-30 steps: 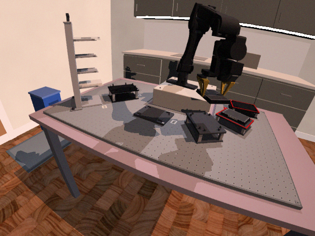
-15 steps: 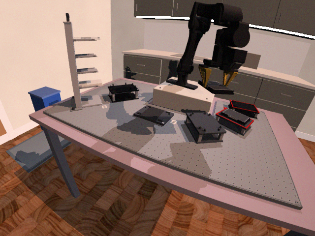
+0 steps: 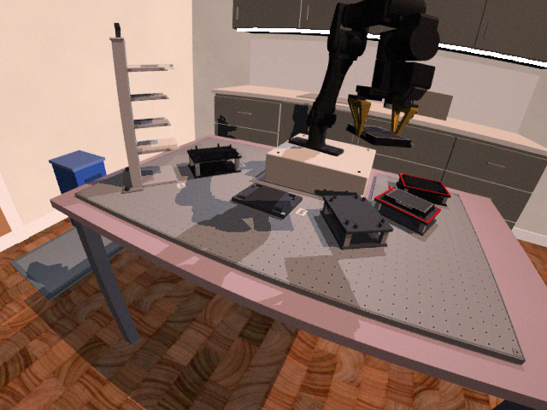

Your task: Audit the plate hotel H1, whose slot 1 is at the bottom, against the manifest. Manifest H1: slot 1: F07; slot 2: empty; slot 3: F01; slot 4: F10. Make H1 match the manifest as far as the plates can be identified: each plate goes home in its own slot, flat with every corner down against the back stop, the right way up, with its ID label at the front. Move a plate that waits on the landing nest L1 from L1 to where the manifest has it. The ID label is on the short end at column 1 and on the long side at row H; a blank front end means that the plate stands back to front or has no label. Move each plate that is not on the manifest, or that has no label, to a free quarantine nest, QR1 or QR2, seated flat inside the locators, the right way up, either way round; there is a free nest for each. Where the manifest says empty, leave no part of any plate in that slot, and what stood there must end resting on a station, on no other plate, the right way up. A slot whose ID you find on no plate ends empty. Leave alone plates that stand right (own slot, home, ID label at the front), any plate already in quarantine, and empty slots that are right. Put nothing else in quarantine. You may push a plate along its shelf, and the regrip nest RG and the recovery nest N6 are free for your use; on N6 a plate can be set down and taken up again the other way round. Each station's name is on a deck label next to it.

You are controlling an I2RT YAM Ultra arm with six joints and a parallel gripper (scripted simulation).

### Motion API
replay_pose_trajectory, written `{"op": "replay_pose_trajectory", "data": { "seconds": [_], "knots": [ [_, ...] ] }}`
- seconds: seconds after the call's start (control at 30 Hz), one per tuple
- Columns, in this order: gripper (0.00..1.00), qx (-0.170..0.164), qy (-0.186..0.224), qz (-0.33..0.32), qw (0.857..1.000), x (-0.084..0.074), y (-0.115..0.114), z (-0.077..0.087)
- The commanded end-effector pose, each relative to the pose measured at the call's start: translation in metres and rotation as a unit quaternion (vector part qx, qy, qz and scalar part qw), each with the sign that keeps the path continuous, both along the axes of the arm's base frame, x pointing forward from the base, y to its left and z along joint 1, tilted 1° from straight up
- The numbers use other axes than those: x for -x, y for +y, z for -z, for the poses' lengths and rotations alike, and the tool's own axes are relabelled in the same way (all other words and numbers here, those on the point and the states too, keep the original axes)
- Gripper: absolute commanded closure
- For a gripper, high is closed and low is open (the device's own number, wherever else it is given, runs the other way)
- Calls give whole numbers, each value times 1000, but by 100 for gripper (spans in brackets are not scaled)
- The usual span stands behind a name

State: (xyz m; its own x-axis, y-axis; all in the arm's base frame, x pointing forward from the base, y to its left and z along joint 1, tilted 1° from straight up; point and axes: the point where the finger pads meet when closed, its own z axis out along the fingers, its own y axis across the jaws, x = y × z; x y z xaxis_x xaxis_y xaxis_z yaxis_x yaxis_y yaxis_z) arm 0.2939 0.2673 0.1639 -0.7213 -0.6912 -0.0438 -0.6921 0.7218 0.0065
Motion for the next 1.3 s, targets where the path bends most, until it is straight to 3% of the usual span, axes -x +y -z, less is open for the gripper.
{"op": "replay_pose_trajectory", "data": {
  "seconds": [0.0, 0.77, 1.27],
  "knots": [
    [14, 7, 7, 0, 1000, 6, -5, -5],
    [14, 4, 11, 155, 988, -25, -61, -5],
    [14, 5, 11, 155, 988, -46, -99, -4]
  ]
}}
